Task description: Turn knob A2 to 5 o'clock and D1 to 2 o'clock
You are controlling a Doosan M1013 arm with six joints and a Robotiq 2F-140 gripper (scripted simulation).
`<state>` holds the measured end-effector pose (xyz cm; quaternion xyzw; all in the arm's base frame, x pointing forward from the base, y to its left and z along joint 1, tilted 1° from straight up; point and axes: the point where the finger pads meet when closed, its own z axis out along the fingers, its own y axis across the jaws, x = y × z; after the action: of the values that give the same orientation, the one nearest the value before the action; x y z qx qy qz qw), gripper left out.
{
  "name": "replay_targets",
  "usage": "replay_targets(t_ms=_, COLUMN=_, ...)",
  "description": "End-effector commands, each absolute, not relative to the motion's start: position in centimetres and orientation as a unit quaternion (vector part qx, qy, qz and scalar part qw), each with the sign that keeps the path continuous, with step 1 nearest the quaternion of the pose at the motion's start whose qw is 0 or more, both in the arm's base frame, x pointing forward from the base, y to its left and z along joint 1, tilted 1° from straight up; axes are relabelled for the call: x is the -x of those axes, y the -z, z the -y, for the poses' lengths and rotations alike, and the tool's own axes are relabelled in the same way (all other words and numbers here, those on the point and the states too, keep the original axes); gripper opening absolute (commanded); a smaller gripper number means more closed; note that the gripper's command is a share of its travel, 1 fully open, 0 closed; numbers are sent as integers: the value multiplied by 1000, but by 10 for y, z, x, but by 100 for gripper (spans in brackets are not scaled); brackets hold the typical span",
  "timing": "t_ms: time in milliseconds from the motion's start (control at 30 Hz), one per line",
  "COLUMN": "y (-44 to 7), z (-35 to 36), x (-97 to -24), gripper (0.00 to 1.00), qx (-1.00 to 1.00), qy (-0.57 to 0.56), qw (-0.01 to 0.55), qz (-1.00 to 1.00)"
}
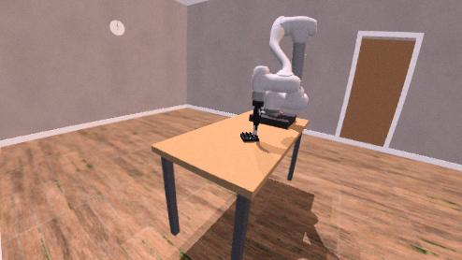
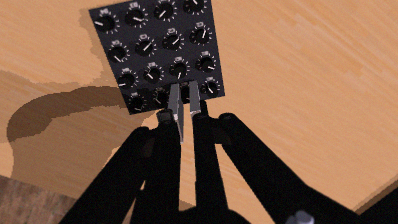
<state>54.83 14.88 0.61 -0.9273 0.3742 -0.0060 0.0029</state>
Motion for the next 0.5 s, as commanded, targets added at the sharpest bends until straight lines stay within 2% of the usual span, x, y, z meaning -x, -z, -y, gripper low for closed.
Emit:
replay_targets(t_ms=0, y=-6, z=-149, x=-548, gripper=5, qx=921, qy=6, qw=3, qz=-389)
replay_targets(t_ms=467, y=-6, z=-149, x=-548, gripper=5, qx=873, qy=6, qw=3, qz=-488)
